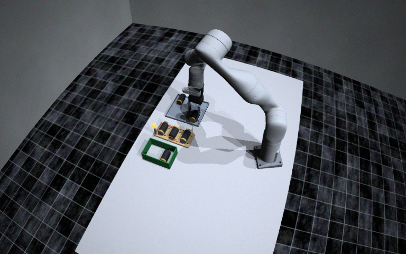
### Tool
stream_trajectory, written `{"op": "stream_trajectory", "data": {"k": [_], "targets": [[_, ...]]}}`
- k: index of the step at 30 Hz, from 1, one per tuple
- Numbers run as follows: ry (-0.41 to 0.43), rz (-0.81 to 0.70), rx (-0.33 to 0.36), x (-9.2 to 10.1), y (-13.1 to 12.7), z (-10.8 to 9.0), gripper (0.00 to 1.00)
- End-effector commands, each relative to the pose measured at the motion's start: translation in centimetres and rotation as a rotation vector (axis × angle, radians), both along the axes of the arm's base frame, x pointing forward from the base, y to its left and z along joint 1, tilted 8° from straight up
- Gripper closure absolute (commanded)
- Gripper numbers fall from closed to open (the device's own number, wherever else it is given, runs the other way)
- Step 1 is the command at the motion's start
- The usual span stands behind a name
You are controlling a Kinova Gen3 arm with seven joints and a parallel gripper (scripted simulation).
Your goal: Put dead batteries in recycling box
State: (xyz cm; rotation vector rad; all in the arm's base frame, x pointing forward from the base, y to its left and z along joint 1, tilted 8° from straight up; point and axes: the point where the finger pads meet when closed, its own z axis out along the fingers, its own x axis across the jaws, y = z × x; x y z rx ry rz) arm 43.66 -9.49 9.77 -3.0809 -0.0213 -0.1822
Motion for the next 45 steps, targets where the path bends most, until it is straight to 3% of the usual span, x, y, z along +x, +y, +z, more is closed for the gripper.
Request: {"op": "stream_trajectory", "data": {"k": [1, 32, 41, 45], "targets": [[-0.002, 0.000, 0.000, 0.0, 0.0, 0.1, 0.10], [-0.002, 0.000, 0.000, 0.1, 0.0, 0.0, 0.10], [-0.002, 0.000, 0.000, 0.4, 0.2, -3.2, 0.10], [-0.002, 0.000, 0.000, 0.5, 0.2, -3.4, 0.10]]}}
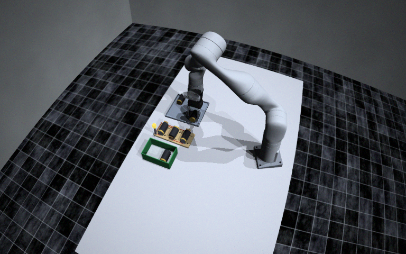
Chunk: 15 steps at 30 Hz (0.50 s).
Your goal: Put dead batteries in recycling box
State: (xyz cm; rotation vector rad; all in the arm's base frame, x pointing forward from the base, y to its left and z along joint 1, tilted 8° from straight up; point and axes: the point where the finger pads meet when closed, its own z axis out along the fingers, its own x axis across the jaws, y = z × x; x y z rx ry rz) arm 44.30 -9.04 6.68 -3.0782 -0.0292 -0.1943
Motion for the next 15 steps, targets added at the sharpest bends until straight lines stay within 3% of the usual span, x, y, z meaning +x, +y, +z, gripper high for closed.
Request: {"op": "stream_trajectory", "data": {"k": [1, 15], "targets": [[0.006, -0.005, -0.002, -0.18, -0.28, -0.31, 0.10], [0.006, -0.005, -0.002, -0.06, -0.23, -1.30, 0.10]]}}
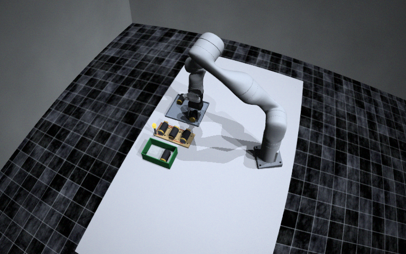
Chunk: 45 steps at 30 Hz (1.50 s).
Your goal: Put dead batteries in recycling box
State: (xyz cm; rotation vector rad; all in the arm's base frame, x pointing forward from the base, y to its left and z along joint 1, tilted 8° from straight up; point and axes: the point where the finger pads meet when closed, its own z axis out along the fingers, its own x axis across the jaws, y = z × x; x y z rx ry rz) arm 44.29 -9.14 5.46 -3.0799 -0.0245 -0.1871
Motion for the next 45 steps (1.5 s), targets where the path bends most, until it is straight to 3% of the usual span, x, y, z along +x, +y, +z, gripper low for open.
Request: {"op": "stream_trajectory", "data": {"k": [1, 7, 8, 39, 45], "targets": [[0.002, -0.002, -0.001, -0.1, -0.1, -0.1, 0.10], [0.002, -0.002, -0.001, -0.1, -0.1, -0.1, 0.10], [0.002, -0.002, -0.001, -0.1, -0.1, -0.1, 0.43], [0.002, -0.002, -0.001, -0.1, -0.1, -0.1, 0.43], [0.002, -0.002, -0.001, -0.2, -0.2, 1.4, 0.43]]}}
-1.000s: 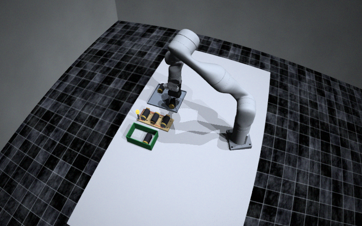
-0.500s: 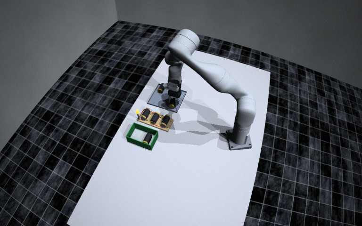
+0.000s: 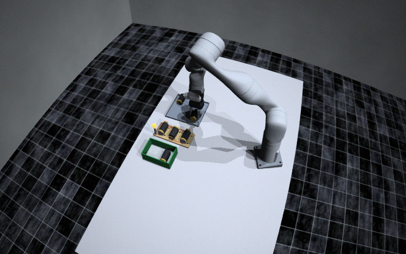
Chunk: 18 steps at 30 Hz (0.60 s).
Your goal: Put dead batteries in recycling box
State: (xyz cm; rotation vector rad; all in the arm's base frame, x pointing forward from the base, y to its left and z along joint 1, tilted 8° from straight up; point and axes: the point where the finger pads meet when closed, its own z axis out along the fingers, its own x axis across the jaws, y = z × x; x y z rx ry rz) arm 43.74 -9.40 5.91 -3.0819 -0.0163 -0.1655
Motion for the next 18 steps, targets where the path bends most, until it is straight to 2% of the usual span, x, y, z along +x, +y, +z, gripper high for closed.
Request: {"op": "stream_trajectory", "data": {"k": [1, 7, 18], "targets": [[-0.013, 0.003, 0.000, 0.3, 0.0, 1.5, 0.43], [-0.013, 0.003, 0.000, 0.0, -0.1, 3.7, 0.43], [-0.013, 0.003, 0.000, -0.1, -0.1, 4.1, 0.43]]}}
